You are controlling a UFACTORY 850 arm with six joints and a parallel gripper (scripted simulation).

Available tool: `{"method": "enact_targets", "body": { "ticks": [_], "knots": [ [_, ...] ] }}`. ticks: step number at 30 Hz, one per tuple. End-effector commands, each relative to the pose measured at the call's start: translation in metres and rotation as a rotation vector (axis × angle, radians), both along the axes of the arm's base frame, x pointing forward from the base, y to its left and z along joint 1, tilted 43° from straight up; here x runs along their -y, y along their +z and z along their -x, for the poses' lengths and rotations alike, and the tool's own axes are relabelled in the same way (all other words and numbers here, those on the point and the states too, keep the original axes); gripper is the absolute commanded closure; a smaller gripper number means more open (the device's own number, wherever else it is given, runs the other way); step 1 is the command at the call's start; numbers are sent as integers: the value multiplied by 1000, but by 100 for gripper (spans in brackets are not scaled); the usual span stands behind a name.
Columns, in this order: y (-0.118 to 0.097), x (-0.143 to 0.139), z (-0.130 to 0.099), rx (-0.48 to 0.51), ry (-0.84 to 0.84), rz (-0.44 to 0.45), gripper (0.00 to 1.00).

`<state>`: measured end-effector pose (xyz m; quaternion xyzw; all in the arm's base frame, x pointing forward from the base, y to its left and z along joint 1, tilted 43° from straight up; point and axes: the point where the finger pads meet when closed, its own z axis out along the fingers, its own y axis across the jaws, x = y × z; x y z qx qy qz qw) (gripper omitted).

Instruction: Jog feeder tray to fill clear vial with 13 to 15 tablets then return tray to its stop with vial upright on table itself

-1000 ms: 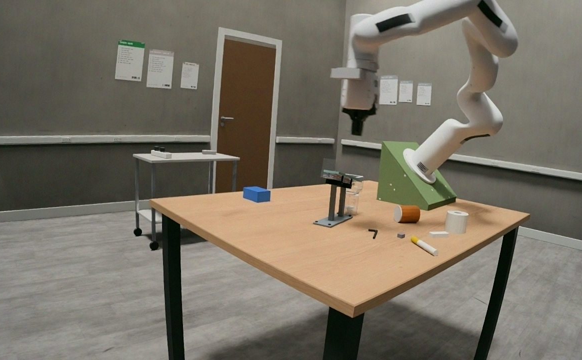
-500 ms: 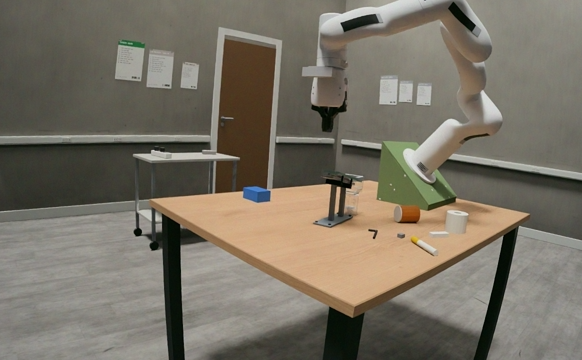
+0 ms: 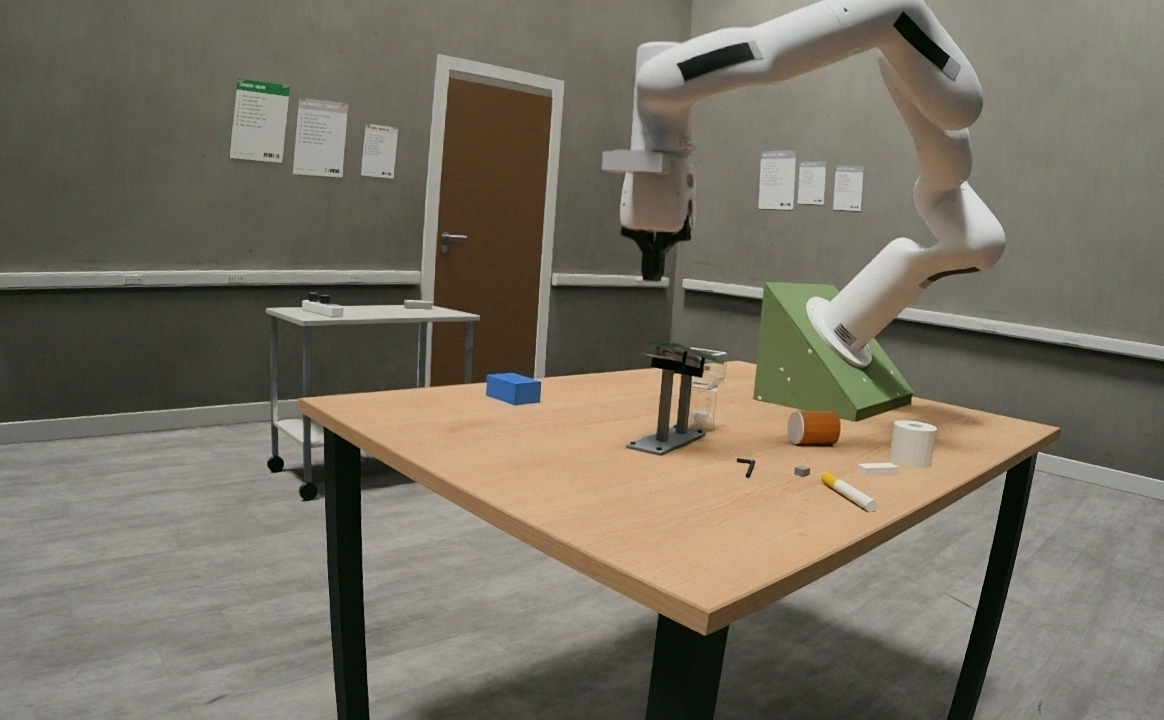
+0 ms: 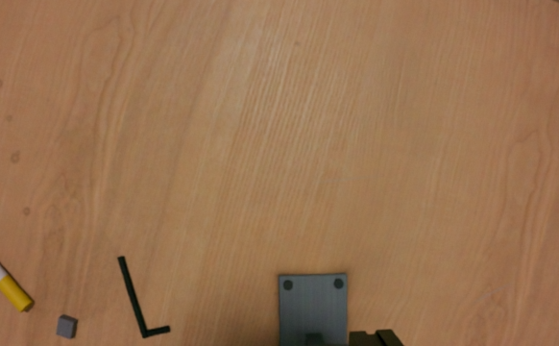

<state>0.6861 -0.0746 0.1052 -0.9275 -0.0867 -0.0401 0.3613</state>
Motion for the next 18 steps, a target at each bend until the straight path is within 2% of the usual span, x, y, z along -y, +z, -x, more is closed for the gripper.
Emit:
{"method": "enact_targets", "body": {
  "ticks": [1,12,18],
  "knots": [
    [-7,-6,-1,2,-1,0,100],
    [-52,-47,-3,2,-1,0,100],
    [-60,-55,-3,2,-1,0,100]
  ]
}}
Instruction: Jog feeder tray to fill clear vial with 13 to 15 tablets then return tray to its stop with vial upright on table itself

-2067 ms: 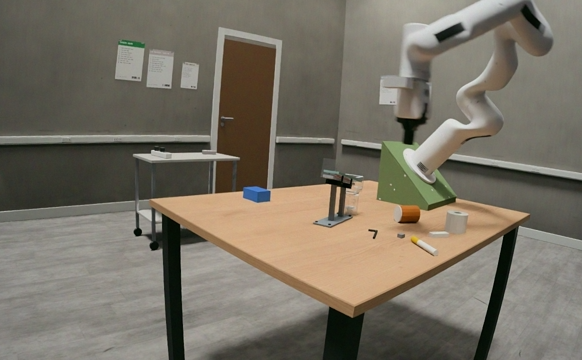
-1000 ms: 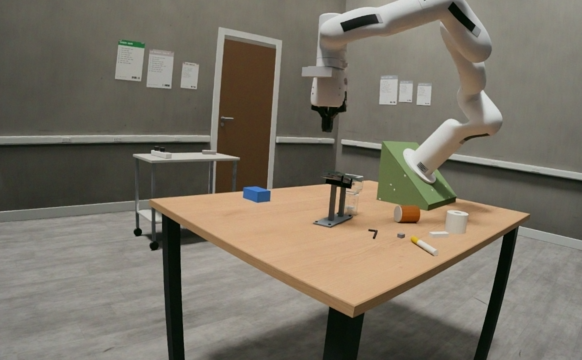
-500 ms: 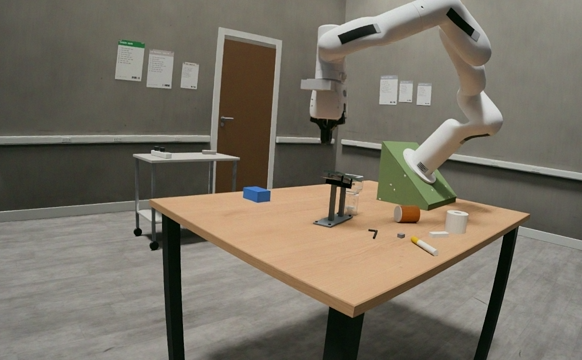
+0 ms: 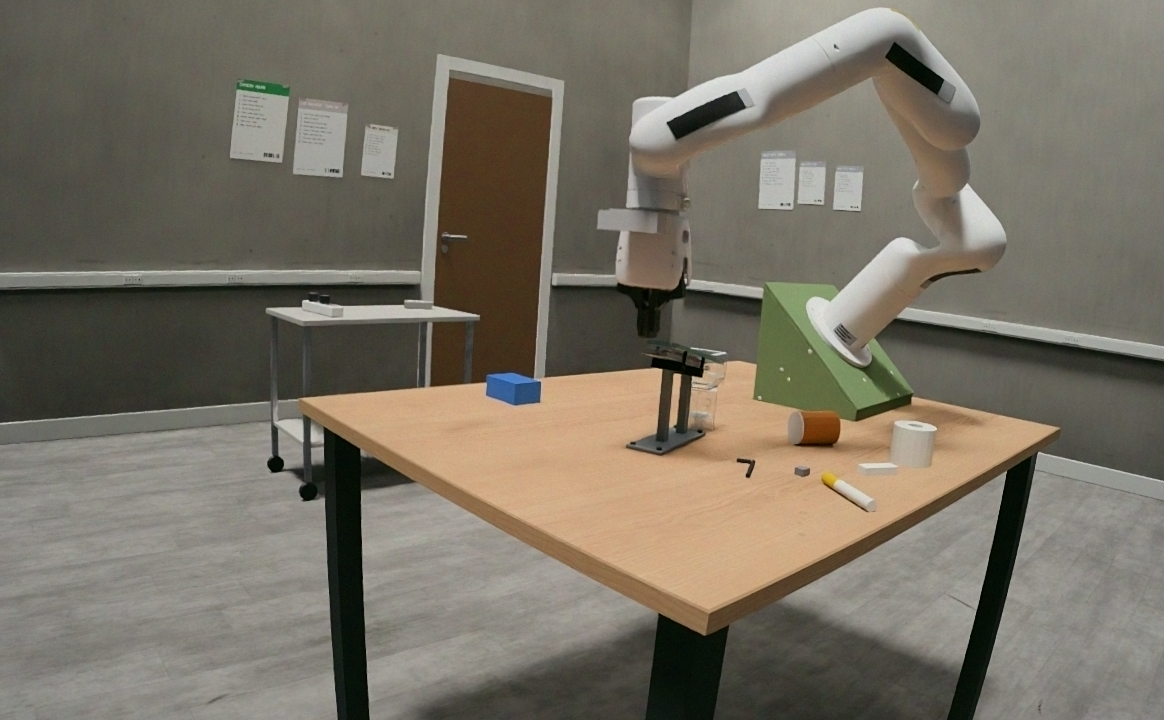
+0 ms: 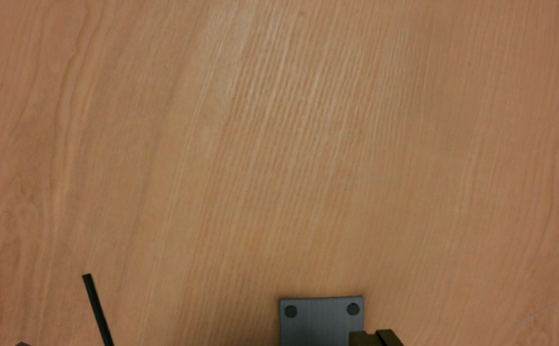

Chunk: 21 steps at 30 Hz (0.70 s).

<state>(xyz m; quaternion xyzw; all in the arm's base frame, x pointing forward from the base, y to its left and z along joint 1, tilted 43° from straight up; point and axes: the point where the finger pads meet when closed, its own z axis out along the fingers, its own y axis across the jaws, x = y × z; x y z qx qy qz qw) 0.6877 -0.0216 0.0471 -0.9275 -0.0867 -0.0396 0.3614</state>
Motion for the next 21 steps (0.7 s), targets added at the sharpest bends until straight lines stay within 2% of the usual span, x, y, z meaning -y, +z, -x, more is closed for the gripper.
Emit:
{"method": "enact_targets", "body": {
  "ticks": [1,21],
  "knots": [
    [-3,-3,-2,3,-1,1,100],
    [-7,-5,4,3,-1,1,100]
  ]
}}
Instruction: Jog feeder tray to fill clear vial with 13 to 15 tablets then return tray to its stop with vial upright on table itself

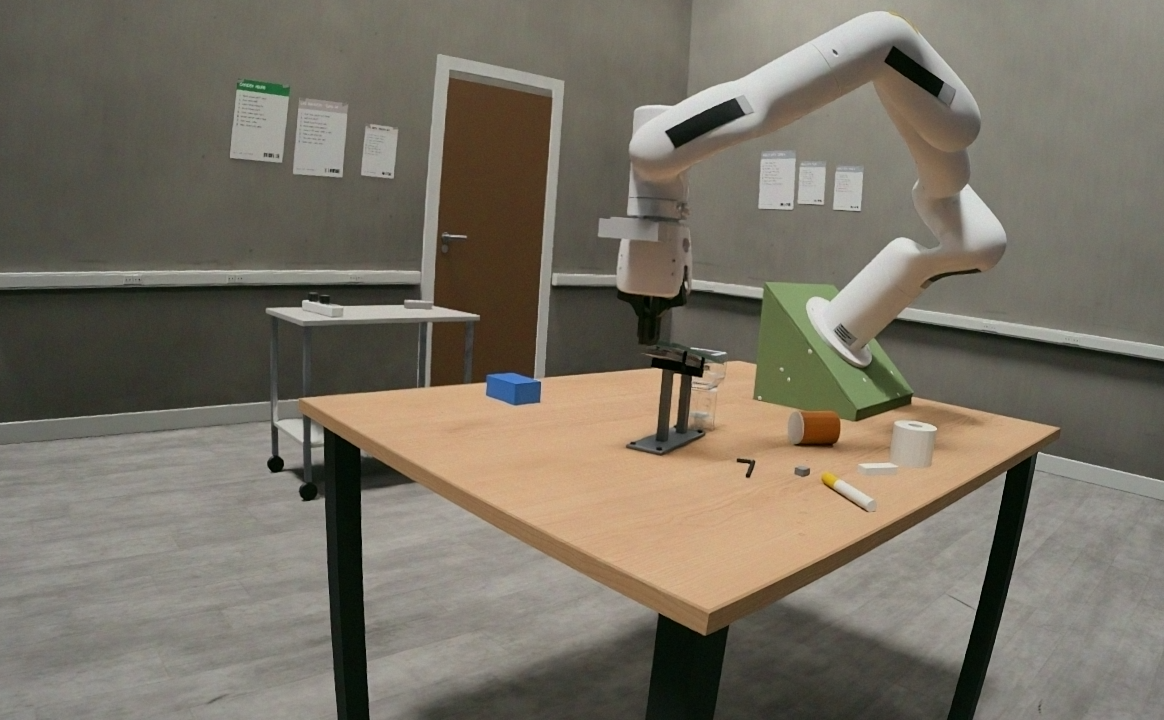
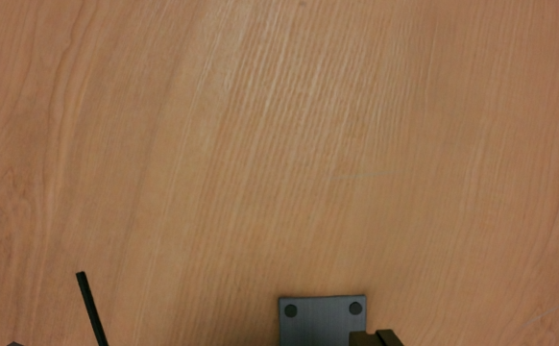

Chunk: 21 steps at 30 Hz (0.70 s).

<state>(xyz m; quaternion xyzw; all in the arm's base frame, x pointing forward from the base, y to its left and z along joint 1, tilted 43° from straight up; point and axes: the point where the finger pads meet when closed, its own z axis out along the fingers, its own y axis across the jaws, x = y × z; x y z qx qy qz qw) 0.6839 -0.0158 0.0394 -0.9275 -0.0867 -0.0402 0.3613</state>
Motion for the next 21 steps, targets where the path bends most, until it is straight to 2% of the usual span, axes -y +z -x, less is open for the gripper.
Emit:
{"method": "enact_targets", "body": {
  "ticks": [1,21],
  "knots": [
    [0,1,1,2,-1,0,100],
    [-2,1,10,2,-1,0,100]
  ]
}}
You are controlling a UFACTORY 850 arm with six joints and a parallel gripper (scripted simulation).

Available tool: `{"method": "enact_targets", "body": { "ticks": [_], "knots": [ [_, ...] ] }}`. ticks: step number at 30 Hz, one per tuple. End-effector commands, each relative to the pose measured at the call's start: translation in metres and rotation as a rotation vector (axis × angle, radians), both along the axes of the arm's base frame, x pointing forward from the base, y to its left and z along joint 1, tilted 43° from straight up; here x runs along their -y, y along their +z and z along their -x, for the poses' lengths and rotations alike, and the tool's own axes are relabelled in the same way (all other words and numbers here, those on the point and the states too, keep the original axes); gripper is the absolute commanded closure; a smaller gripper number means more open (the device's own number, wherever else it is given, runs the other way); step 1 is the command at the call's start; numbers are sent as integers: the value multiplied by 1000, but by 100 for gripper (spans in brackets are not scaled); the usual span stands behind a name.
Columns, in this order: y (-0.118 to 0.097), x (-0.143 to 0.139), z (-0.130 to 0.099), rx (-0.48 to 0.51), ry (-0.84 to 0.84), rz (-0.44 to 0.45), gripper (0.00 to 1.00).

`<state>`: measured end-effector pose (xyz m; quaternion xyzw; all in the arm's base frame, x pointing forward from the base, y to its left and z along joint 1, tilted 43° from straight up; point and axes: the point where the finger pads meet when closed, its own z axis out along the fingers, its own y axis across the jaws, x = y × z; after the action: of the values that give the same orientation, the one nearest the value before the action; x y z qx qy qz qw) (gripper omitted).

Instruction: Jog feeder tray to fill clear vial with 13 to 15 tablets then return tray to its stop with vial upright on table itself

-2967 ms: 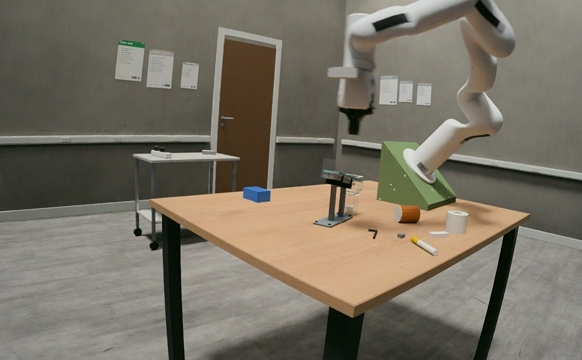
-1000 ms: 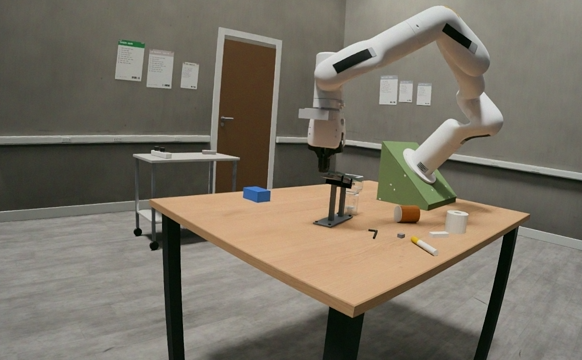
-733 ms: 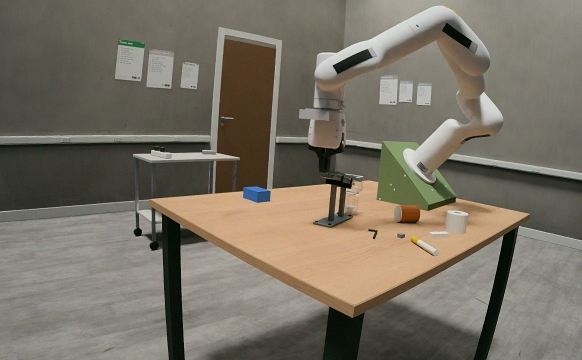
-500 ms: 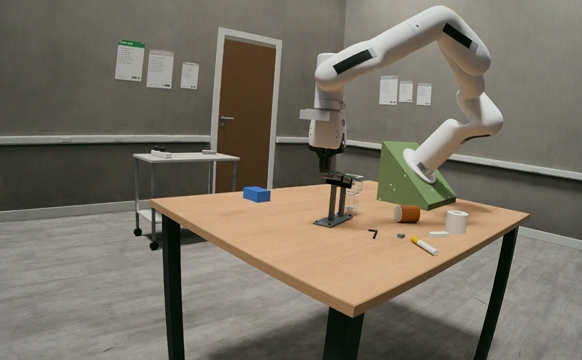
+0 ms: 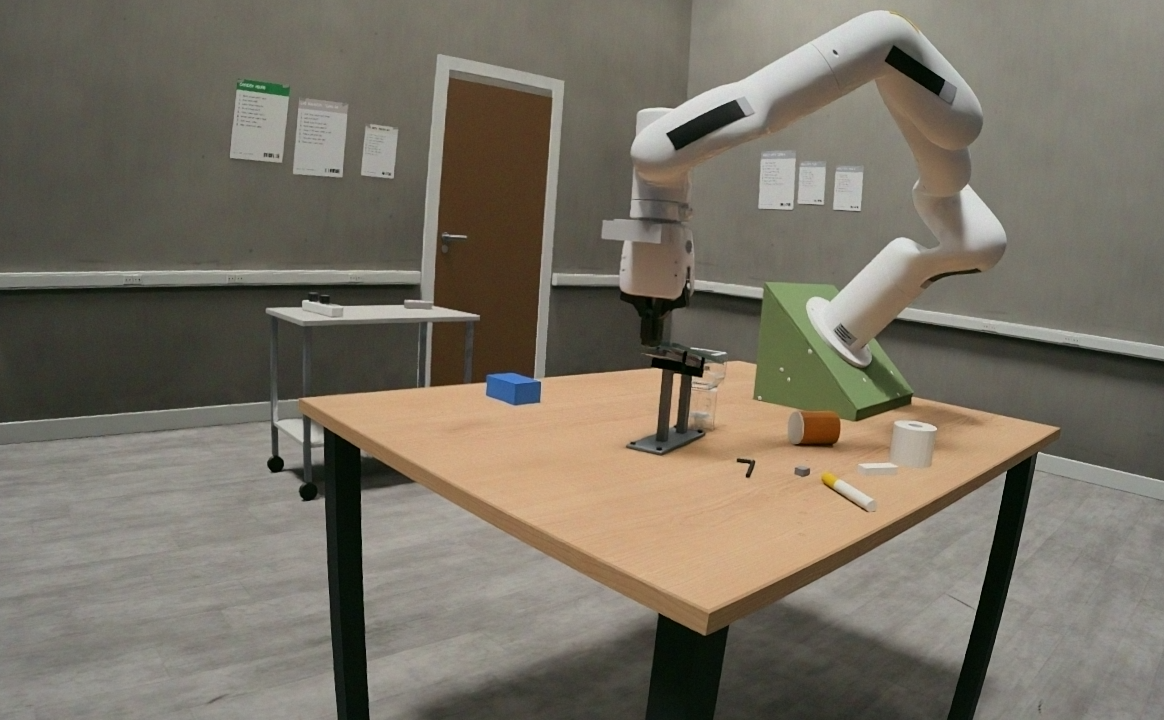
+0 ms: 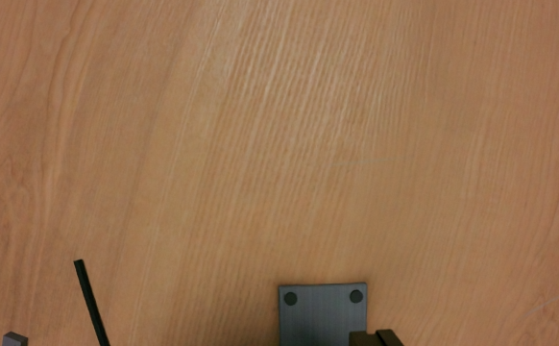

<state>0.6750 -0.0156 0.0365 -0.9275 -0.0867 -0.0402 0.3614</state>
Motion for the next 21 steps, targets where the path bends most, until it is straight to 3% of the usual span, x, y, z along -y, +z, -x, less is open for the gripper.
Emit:
{"method": "enact_targets", "body": {
  "ticks": [1,14,21],
  "knots": [
    [0,1,1,2,-1,1,100],
    [0,1,2,2,-1,1,100],
    [4,1,-12,2,-1,1,100]
  ]
}}
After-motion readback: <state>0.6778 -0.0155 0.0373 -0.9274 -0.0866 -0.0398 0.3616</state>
